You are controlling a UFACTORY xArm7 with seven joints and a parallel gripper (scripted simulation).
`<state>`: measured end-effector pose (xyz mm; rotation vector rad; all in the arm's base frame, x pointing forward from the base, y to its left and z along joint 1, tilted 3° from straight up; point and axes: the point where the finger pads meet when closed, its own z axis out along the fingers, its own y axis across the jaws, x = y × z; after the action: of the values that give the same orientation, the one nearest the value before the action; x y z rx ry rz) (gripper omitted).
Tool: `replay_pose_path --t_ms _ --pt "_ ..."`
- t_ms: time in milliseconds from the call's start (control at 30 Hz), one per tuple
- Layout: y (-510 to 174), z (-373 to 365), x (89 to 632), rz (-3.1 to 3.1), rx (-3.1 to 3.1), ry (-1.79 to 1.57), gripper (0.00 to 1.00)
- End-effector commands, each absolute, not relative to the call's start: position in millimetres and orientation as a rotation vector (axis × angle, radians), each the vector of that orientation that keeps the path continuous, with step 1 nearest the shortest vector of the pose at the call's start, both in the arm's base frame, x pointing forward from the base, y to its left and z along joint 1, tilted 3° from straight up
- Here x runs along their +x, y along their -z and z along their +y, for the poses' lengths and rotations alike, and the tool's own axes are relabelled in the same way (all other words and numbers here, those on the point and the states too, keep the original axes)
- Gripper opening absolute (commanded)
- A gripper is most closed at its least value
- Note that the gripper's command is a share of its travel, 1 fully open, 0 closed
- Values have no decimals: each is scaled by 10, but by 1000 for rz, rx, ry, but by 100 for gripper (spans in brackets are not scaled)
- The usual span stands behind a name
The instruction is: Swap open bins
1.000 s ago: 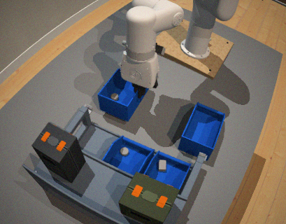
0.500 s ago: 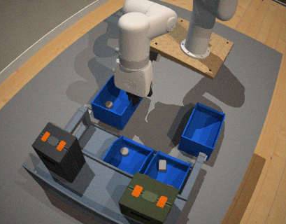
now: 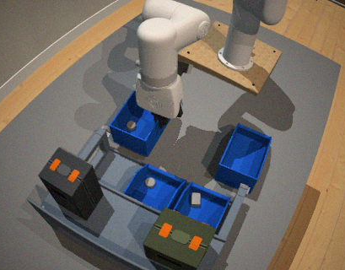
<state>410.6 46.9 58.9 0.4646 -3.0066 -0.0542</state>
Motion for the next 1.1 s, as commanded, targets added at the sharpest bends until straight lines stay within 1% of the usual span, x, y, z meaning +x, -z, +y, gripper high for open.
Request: replay_pose_path --t_ms 0,1067 --pt "-612 477 4131 -2972 461 43 0" --pt "-628 485 4154 -2925 455 31 0"
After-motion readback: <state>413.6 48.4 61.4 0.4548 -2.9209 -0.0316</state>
